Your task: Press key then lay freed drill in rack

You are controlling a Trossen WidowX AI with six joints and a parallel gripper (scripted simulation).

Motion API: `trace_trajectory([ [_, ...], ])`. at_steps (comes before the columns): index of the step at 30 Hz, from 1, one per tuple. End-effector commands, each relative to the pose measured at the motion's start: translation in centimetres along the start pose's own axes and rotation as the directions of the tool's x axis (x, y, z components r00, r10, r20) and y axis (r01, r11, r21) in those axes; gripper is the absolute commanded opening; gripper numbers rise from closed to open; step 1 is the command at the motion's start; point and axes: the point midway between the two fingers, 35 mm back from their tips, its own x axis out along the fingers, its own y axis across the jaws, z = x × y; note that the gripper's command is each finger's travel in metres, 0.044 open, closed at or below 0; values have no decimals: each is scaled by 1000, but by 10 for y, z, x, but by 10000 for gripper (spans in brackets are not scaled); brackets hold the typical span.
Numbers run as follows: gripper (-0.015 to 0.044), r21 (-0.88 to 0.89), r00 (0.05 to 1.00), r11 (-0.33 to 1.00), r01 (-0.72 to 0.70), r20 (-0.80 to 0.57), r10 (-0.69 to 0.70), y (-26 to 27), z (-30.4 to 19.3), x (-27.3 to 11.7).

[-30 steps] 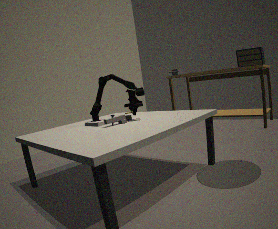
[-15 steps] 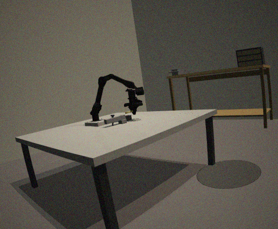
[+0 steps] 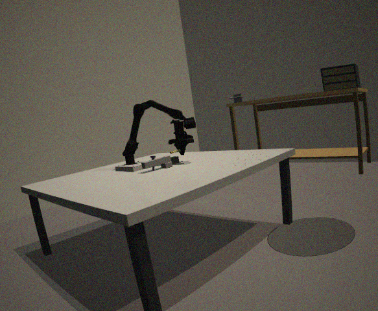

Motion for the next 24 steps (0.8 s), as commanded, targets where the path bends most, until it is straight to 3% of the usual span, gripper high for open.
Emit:
trace_trajectory([
  [1, 0, -4, 1000, 1000, 2, 4, -2, -1, 1, -3],
  [24, 0, -4, 1000, 1000, 2, 4, -2, -1, 1, -9],
])
